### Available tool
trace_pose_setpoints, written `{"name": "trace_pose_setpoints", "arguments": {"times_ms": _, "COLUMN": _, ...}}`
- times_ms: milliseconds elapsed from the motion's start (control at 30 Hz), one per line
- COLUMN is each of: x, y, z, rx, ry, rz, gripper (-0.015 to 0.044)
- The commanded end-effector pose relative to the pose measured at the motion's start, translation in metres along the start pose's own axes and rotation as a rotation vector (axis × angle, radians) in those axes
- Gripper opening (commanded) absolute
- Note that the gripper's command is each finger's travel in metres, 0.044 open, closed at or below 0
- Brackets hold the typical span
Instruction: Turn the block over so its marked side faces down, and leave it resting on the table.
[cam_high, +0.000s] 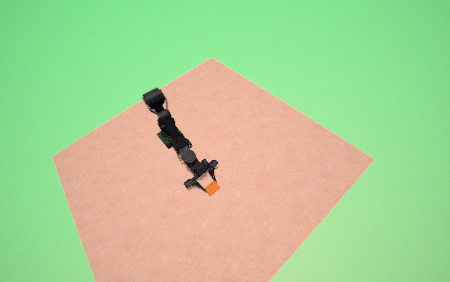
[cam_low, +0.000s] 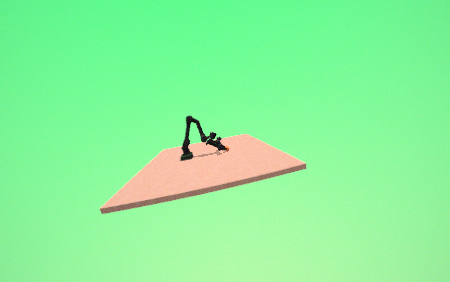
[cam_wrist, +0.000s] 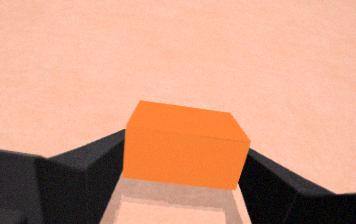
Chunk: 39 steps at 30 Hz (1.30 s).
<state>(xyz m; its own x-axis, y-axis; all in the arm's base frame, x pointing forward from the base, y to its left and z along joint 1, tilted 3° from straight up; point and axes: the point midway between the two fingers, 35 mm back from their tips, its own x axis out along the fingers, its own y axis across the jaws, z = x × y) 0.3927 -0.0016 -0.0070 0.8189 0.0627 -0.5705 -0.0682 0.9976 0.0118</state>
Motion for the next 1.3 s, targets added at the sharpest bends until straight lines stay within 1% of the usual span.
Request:
{"name": "trace_pose_setpoints", "arguments": {"times_ms": 0, "x": -0.003, "y": 0.001, "z": -0.01, "rx": 0.004, "ry": -0.033, "rz": 0.006, "gripper": 0.0}}
{"name": "trace_pose_setpoints", "arguments": {"times_ms": 300, "x": -0.015, "y": 0.003, "z": -0.012, "rx": 0.002, "ry": -0.15, "rz": 0.007, "gripper": 0.0}}
{"name": "trace_pose_setpoints", "arguments": {"times_ms": 933, "x": -0.018, "y": 0.003, "z": -0.01, "rx": 0.002, "ry": -0.172, "rz": 0.007, "gripper": 0.0}}
{"name": "trace_pose_setpoints", "arguments": {"times_ms": 1267, "x": -0.018, "y": 0.003, "z": -0.01, "rx": 0.002, "ry": -0.172, "rz": 0.007, "gripper": 0.0263}}
